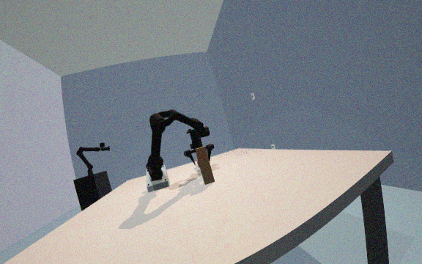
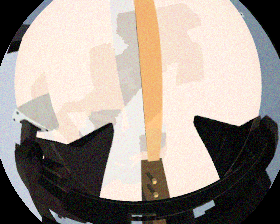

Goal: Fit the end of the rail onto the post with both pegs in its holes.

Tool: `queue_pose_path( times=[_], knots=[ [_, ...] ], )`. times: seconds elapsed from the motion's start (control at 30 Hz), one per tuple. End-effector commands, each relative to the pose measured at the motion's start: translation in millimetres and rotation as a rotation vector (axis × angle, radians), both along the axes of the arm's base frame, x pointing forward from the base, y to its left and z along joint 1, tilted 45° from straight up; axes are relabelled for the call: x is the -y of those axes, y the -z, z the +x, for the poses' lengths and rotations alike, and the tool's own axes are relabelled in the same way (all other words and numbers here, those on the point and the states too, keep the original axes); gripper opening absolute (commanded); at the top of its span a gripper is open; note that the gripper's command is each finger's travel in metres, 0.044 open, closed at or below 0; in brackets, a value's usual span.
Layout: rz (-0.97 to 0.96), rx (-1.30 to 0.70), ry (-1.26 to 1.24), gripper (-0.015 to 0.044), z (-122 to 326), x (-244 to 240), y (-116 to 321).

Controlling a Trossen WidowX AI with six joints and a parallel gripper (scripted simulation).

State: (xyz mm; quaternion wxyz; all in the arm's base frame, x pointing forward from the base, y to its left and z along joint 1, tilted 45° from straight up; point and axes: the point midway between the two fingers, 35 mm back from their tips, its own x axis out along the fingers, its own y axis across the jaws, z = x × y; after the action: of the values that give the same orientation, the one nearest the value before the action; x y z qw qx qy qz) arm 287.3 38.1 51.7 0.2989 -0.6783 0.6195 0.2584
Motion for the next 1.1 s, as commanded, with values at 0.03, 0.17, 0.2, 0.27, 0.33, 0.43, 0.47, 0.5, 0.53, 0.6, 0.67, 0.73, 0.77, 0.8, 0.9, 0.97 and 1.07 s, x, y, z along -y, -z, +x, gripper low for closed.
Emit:
queue_pose_path(
  times=[0.03, 0.17, 0.2, 0.27, 0.33, 0.43, 0.47, 0.5, 0.53, 0.6, 0.67, 0.73, 0.77, 0.8, 0.9, 0.97, 1.07],
  knots=[
    [-0.004, -0.001, -0.004, 0.044, 1, 6, 6],
    [-0.004, -0.001, -0.004, 0.044, 2, 10, 10],
    [-0.004, -0.001, -0.004, 0.044, 2, 11, 11],
    [-0.004, -0.001, -0.004, 0.044, 2, 13, 14],
    [-0.005, -0.001, -0.004, 0.044, 2, 15, 16],
    [-0.005, -0.001, -0.004, 0.044, 3, 19, 19],
    [-0.005, -0.001, -0.004, 0.044, 3, 20, 20],
    [-0.005, -0.001, -0.004, 0.044, 3, 21, 21],
    [-0.005, -0.001, -0.004, 0.044, 3, 22, 23],
    [-0.006, -0.001, -0.003, 0.044, 3, 25, 25],
    [-0.006, -0.001, -0.003, 0.044, 3, 27, 27],
    [-0.006, -0.001, -0.003, 0.044, 4, 29, 29],
    [-0.007, -0.001, -0.003, 0.044, 4, 30, 30],
    [-0.007, -0.001, -0.003, 0.044, 4, 31, 31],
    [-0.008, 0.0, -0.003, 0.044, 4, 35, 34],
    [-0.008, 0.0, -0.003, 0.044, 4, 37, 36],
    [-0.009, 0.0, -0.003, 0.0414, 4, 38, 37]
  ],
)
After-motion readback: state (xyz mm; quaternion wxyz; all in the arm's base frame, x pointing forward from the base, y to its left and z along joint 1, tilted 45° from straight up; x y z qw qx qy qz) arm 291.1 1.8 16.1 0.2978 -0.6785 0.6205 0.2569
